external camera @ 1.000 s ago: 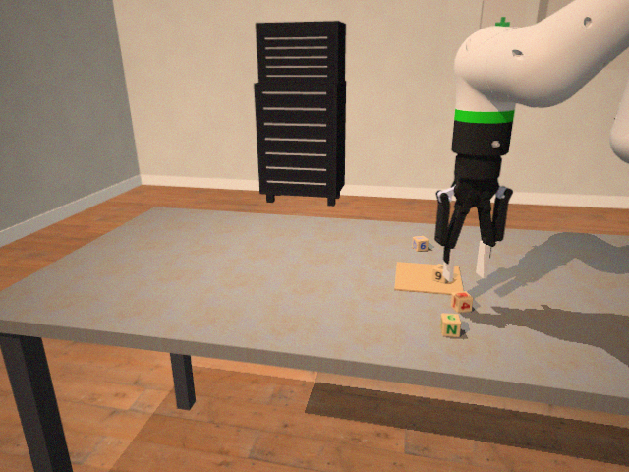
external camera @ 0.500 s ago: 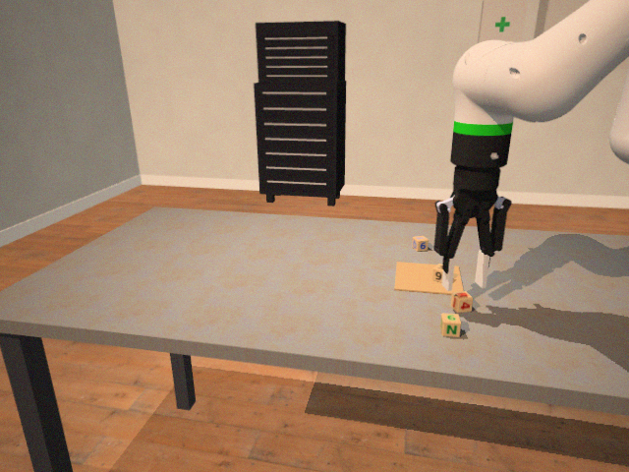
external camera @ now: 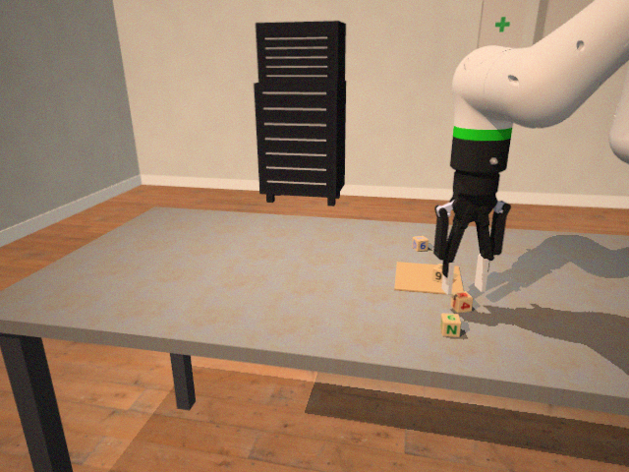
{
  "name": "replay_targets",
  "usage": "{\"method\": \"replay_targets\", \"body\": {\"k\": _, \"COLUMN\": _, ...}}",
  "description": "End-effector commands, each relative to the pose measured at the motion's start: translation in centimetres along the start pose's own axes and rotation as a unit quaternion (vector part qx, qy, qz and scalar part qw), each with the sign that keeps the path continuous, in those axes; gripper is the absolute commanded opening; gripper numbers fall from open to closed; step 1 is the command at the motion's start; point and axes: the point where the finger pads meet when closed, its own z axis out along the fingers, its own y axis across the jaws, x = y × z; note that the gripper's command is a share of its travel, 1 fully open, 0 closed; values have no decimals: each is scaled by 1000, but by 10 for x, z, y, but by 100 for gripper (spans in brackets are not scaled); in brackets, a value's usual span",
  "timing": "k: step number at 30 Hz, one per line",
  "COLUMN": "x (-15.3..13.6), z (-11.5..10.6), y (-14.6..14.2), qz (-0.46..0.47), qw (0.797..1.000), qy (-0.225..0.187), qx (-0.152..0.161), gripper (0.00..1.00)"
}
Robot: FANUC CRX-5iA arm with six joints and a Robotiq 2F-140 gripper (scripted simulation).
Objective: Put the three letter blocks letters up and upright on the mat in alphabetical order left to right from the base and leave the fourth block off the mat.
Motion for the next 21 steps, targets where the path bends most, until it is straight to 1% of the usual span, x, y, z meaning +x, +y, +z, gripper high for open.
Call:
{"method": "replay_targets", "body": {"k": 1, "x": 0, "z": 0, "y": 0, "qz": 0, "qw": 1000, "qy": 0, "qx": 0, "gripper": 40}}
{"method": "replay_targets", "body": {"k": 16, "x": 0, "z": 3, "y": 0, "qz": 0, "qw": 1000, "qy": 0, "qx": 0, "gripper": 40}}
{"method": "replay_targets", "body": {"k": 21, "x": 0, "z": 12, "y": 0, "qz": 0, "qw": 1000, "qy": 0, "qx": 0, "gripper": 40}}
